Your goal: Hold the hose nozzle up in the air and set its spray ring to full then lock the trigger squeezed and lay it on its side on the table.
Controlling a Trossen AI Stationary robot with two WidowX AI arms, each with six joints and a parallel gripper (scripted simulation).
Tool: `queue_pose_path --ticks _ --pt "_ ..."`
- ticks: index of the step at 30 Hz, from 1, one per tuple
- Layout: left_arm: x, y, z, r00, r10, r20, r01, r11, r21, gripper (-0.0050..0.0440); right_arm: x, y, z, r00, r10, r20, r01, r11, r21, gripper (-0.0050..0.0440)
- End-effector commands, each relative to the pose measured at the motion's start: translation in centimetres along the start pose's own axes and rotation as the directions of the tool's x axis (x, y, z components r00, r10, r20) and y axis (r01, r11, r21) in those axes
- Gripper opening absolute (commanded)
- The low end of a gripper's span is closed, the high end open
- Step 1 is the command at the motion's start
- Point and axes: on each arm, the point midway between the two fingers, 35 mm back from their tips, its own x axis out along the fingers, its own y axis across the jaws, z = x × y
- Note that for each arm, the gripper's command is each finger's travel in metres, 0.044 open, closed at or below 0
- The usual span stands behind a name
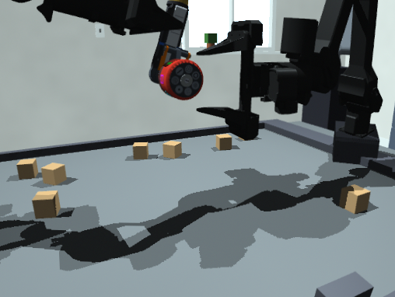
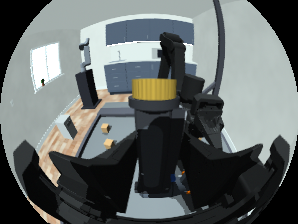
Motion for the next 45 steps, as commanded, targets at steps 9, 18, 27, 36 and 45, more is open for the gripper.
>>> queue_pose_path --ticks 9,18,27,36,45 --pt "-0.5 -0.1 2.0 0.999 0.000 0.053 0.000 1.000 0.006 0.0173 -2.9 -1.2 0.1 0.999 -0.032 0.000 0.032 0.999 0.006 0.0408" --pt "-0.5 -0.1 2.0 0.999 0.000 0.053 0.000 1.000 0.006 0.0173 -5.2 -1.1 0.1 1.000 -0.031 0.001 0.031 0.999 0.007 0.0408" --pt "-0.5 -0.1 2.0 0.999 0.000 0.053 0.000 1.000 0.006 0.0173 -6.2 -1.1 0.1 1.000 -0.031 0.000 0.031 0.999 0.008 0.0408" --pt "-0.5 -0.1 2.0 0.999 0.000 0.053 0.000 1.000 0.006 0.0173 -6.1 -1.0 0.1 1.000 -0.028 0.000 0.028 1.000 0.006 0.0408" --pt "-0.5 -0.1 2.0 0.999 0.000 0.053 0.000 1.000 0.006 0.0173 -6.1 -0.9 0.1 1.000 -0.024 -0.001 0.024 1.000 0.005 0.0408"
